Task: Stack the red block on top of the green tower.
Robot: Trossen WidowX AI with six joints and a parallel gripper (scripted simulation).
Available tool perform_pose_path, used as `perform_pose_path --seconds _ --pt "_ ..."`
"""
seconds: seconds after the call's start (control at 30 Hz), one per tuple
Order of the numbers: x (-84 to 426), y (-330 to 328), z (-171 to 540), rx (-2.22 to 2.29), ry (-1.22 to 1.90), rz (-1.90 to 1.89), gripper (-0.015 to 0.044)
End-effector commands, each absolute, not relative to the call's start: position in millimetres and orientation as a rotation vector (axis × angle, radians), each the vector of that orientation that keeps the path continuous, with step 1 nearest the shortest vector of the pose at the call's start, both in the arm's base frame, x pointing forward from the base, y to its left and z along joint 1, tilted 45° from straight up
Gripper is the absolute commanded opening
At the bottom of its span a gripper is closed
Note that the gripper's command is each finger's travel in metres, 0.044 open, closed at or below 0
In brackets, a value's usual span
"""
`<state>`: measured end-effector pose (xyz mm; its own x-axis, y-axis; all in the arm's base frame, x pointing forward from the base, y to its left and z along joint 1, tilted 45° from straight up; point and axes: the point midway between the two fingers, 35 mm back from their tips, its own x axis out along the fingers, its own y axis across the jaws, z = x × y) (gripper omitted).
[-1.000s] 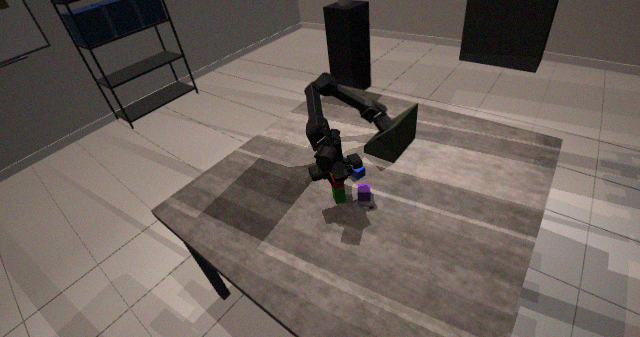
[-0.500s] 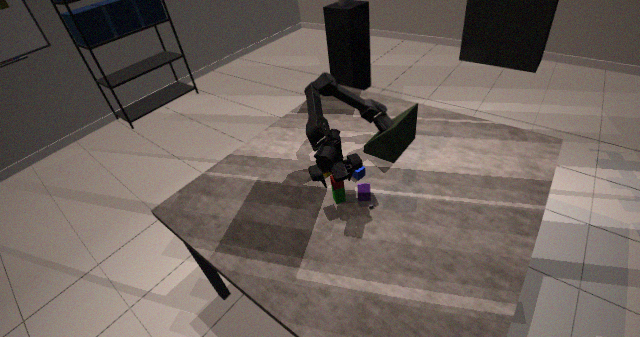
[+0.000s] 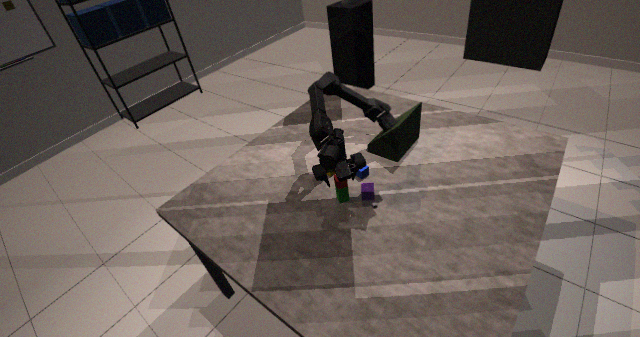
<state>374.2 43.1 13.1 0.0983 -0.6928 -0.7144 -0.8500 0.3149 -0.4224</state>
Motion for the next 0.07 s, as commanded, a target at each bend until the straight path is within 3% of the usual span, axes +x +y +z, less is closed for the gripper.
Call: perform_pose_path --seconds 0.0,0.03 --pt "374.2 42.8 12.7 -1.423 1.638 0.209 0.044" --pt "374.2 42.8 12.7 -1.423 1.638 0.209 0.044"
